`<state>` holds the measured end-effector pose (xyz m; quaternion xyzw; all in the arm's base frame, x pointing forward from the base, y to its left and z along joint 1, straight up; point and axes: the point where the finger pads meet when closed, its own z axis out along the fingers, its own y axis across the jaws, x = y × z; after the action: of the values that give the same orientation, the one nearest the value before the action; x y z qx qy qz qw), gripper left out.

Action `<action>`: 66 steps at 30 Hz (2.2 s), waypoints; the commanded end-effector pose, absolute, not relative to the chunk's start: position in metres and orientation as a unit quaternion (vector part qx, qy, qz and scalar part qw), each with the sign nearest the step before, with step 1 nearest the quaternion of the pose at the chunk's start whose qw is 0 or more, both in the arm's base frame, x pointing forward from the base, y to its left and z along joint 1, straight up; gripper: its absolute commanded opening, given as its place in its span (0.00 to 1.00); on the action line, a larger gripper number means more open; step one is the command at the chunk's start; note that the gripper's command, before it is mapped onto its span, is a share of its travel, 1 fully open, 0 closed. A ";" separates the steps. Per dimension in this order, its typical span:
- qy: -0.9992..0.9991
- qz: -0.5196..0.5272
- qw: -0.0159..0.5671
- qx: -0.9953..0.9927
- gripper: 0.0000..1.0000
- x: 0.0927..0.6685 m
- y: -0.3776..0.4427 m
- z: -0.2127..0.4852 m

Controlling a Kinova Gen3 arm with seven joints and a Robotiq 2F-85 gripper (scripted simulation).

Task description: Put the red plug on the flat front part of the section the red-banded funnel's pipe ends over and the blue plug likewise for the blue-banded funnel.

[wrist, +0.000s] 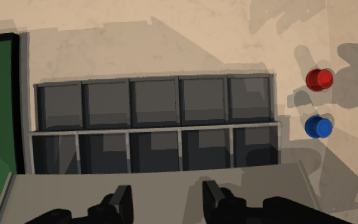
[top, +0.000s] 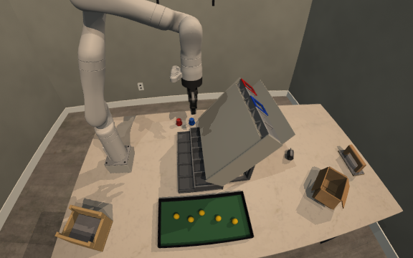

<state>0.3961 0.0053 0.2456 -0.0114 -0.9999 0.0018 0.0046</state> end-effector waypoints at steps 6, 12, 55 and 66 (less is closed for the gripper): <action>-1.000 0.002 0.004 -0.011 0.50 0.396 0.005 0.246; -1.000 0.002 0.004 -0.011 0.50 0.396 0.005 0.246; -1.000 0.008 0.000 -0.003 0.50 0.315 -0.237 0.108; -1.000 0.008 0.000 -0.003 0.50 0.292 -0.287 0.095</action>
<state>0.2959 -0.2781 0.0986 0.0076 -0.9999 0.0115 0.0001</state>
